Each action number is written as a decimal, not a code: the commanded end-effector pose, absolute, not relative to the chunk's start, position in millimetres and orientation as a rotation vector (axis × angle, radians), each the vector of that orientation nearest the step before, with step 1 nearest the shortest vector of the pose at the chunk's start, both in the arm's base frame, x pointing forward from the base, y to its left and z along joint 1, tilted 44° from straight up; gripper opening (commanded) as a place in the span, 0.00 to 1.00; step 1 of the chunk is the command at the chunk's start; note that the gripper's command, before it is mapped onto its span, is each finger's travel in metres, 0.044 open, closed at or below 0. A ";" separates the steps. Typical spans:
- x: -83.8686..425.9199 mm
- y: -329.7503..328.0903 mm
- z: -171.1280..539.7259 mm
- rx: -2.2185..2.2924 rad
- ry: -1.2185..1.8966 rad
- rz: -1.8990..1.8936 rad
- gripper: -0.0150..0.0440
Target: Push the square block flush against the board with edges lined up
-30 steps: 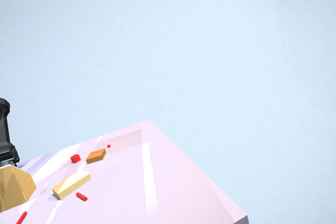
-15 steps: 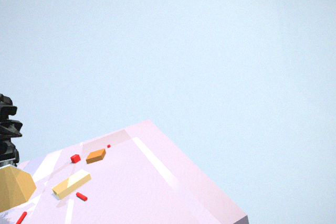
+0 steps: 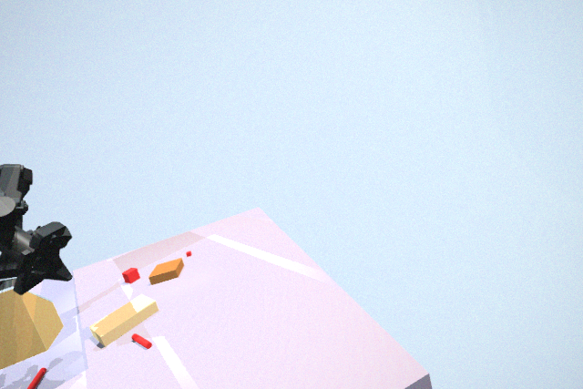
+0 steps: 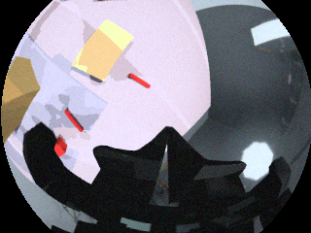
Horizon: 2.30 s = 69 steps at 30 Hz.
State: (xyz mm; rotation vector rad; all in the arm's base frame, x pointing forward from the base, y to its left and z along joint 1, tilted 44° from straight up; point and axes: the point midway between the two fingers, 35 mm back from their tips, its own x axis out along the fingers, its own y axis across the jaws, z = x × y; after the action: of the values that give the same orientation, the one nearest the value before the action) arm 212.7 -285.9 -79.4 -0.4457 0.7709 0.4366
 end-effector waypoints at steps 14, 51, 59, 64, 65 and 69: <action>217.8 -188.4 -134.4 0.004 1.013 0.693 0.25; 221.8 -94.6 -190.0 0.222 1.214 0.831 0.25; 229.7 -92.9 -187.1 0.221 1.214 0.830 0.25; 234.7 -91.7 -185.2 0.221 1.214 0.830 0.25; 235.7 -91.5 -184.8 0.221 1.214 0.830 0.25; 239.6 -90.5 -183.3 0.221 1.213 0.830 0.25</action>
State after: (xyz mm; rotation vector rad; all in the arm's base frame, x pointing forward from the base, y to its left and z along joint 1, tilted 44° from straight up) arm 234.0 -90.8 -185.1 0.2221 1.2199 0.8304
